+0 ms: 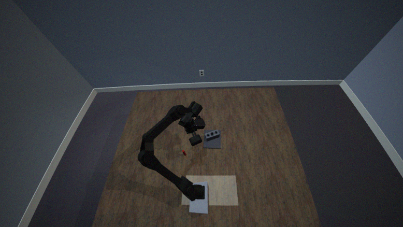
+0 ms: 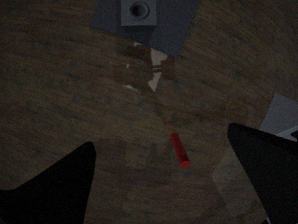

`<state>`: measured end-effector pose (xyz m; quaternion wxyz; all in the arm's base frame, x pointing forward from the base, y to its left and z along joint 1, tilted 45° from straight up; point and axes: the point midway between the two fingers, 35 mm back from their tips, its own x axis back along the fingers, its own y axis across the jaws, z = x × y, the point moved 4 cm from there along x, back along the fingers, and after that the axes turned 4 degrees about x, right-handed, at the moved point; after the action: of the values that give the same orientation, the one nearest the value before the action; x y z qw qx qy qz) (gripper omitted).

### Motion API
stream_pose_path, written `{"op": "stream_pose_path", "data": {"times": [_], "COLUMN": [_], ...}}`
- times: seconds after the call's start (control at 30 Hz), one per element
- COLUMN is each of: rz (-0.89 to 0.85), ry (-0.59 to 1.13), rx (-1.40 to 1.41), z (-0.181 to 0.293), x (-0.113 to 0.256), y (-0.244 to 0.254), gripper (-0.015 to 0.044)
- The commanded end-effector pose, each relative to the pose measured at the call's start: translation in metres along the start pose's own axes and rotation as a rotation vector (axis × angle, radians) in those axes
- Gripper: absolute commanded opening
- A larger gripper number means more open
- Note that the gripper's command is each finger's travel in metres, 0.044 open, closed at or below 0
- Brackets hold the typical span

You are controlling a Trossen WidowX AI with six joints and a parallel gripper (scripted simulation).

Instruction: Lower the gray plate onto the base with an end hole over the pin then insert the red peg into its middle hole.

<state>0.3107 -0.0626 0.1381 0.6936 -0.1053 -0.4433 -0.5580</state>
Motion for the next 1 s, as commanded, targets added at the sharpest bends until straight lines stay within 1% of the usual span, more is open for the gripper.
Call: {"op": "stream_pose_path", "data": {"times": [0.0,0.1,0.17,0.37,0.4,0.5,0.67,0.8,0.97], "rz": [0.009,-0.002,-0.009,-0.010,-0.010,-0.011,-0.012,-0.012,-0.012], "ry": [0.018,0.024,0.027,0.028,0.028,0.028,0.029,0.029,0.029], "rx": [0.018,0.023,0.023,0.023,0.023,0.023,0.024,0.024,0.024], "z": [0.050,0.081,0.090,0.091,0.092,0.095,0.095,0.094,0.094], "x": [-0.009,-0.013,-0.016,-0.016,-0.018,-0.040,-0.043,-0.056,-0.058], "y": [-0.017,-0.028,-0.031,-0.031,-0.030,-0.027,-0.027,-0.028,-0.028], "gripper": [0.0440,0.0440,0.0440,0.0440,0.0440,0.0440,0.0440,0.0440,0.0440]}}
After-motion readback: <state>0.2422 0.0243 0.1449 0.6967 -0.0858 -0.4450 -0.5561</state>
